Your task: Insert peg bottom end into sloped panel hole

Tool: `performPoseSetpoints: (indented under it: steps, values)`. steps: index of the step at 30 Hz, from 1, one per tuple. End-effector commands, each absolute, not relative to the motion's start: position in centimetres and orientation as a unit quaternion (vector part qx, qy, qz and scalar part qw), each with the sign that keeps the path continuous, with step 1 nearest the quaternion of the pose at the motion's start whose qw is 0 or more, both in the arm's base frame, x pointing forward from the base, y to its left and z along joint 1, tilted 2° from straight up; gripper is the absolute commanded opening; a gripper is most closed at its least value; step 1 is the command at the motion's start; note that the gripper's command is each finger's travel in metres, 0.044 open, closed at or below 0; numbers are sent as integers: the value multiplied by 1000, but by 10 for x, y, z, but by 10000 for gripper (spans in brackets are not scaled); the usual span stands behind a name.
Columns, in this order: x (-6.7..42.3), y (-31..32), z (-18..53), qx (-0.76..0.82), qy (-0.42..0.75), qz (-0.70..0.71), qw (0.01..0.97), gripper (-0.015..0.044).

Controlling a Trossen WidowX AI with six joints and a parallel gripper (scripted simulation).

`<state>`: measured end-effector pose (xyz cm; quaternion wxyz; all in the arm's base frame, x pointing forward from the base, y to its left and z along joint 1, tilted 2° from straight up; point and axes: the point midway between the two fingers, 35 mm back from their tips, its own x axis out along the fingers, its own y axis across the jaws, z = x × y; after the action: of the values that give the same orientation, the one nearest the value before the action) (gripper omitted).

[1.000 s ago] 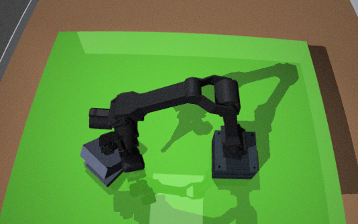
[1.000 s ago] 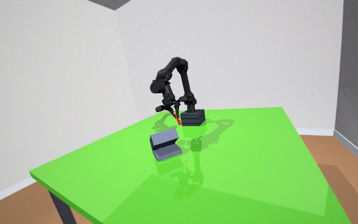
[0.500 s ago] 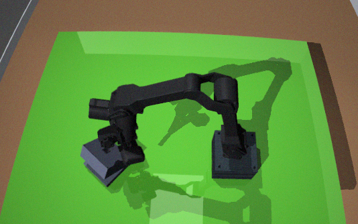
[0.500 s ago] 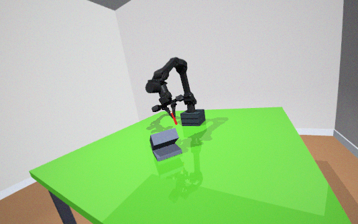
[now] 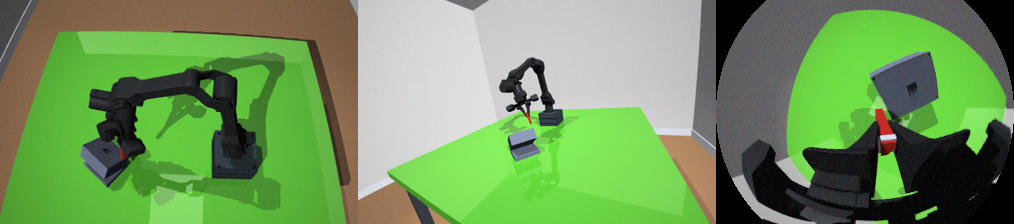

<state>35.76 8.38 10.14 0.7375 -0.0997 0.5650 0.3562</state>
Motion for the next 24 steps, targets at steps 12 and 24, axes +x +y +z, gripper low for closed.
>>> performPoseSetpoints:
  steps: [12, 24]
  values:
    - [368, 68, 108, -125, 526, 387, 747, 0]
    - [376, 53, 113, -148, 494, 408, 753, 0]
